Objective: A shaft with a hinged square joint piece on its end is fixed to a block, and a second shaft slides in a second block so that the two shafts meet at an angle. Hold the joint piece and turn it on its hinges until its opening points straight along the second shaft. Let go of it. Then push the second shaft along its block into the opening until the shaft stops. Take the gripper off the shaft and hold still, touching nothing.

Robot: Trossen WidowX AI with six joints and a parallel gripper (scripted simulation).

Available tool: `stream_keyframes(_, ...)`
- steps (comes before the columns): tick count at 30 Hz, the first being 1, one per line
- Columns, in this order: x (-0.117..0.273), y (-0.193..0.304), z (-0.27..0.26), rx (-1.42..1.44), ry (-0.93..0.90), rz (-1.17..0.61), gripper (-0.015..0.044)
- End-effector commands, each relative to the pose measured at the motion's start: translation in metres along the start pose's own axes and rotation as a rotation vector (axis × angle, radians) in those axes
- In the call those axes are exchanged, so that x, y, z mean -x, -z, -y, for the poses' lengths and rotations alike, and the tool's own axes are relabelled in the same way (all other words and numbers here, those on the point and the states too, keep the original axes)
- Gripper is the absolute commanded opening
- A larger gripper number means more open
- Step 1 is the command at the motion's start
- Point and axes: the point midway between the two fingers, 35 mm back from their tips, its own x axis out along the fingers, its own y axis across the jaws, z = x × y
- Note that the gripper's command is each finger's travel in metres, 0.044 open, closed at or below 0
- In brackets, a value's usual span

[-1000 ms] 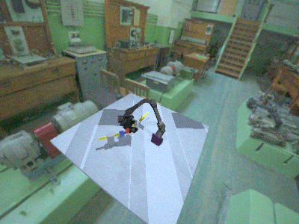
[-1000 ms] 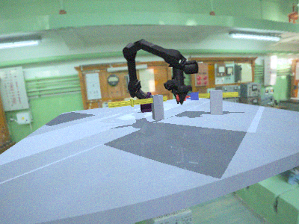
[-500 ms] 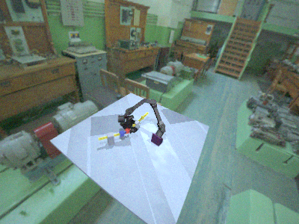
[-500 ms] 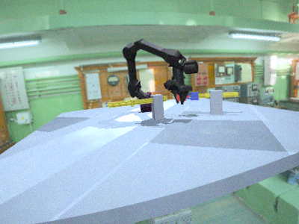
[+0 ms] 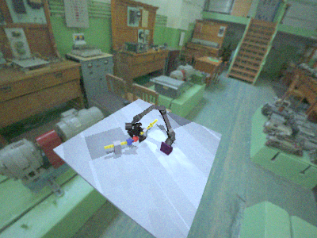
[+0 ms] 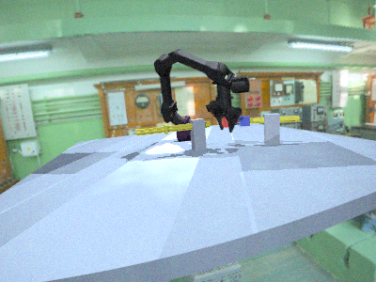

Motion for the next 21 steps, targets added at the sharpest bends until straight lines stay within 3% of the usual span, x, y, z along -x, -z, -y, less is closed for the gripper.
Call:
stream_keyframes(1, 0.0, 0.0, 0.0, -0.002, 0.0, 0.0, 0.044)
stream_keyframes(9, 0.026, 0.003, 0.001, 0.014, -0.001, 0.17, 0.044)
stream_keyframes(21, 0.042, 0.003, -0.001, 0.161, -0.001, 0.153, 0.044)
